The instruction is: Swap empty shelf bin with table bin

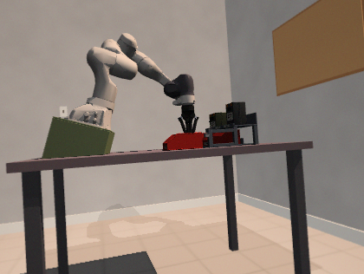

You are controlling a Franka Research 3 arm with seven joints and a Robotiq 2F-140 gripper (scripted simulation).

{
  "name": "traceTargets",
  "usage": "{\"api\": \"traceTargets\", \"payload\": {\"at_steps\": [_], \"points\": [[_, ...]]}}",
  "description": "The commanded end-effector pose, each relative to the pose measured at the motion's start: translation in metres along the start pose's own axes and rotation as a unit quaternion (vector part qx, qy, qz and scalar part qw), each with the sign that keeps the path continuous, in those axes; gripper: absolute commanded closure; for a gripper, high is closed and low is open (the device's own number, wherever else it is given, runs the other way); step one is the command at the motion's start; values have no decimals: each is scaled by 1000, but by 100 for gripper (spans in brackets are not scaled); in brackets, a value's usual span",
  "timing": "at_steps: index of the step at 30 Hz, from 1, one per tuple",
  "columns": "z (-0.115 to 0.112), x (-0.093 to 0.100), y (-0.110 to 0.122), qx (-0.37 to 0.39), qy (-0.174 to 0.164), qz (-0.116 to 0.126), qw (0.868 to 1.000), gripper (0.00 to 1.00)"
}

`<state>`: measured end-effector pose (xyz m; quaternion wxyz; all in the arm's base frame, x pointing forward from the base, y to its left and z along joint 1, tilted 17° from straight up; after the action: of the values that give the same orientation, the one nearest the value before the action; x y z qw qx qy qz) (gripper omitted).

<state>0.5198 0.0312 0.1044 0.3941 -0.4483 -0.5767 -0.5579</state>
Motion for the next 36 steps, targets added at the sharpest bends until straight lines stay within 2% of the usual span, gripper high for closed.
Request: {"api": "traceTargets", "payload": {"at_steps": [1, 16, 27, 36], "points": [[0, -1, 0, -2, 0, 2, 1000, 100], [1, 4, -5, -2, 0, 2, 1000, 100], [2, 17, -17, -2, 0, 2, 1000, 100], [2, 19, -20, -2, 0, 2, 1000, 100]]}}
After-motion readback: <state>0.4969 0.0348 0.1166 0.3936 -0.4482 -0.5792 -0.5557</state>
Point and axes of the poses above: the point where the finger pads meet when closed, its own x axis back along the fingers, its own y axis across the jaws, z = x × y, the point moved 4 cm from there along x, back along the fingers, and after that the axes turned 6 degrees about x, right-handed, at the moved point
